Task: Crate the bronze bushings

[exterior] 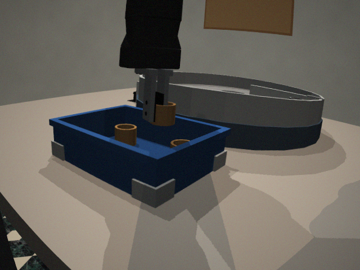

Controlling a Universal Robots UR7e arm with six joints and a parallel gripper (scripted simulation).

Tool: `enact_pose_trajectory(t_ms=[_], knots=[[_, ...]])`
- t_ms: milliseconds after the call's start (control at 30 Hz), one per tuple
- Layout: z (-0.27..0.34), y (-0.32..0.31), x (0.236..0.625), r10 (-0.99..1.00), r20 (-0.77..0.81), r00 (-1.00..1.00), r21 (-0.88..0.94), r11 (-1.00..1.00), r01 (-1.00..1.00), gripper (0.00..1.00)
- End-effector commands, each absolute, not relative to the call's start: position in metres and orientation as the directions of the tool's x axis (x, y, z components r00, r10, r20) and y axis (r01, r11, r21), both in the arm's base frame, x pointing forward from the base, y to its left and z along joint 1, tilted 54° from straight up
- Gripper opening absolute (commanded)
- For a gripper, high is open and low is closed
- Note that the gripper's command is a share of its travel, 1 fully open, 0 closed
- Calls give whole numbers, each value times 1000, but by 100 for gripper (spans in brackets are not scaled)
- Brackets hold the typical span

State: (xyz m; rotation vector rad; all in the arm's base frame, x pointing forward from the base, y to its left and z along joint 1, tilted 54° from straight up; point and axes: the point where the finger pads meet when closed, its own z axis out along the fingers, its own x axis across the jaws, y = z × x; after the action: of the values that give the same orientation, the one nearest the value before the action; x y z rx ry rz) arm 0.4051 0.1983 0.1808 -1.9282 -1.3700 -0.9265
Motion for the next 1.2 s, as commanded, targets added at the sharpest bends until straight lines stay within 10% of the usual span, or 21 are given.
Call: enact_pose_trajectory(t_ms=[0,1167], knots=[[179,201,406,541,810,227,-70,-295,953,0],[169,215,410,541,810,227,-70,-295,953,0]])
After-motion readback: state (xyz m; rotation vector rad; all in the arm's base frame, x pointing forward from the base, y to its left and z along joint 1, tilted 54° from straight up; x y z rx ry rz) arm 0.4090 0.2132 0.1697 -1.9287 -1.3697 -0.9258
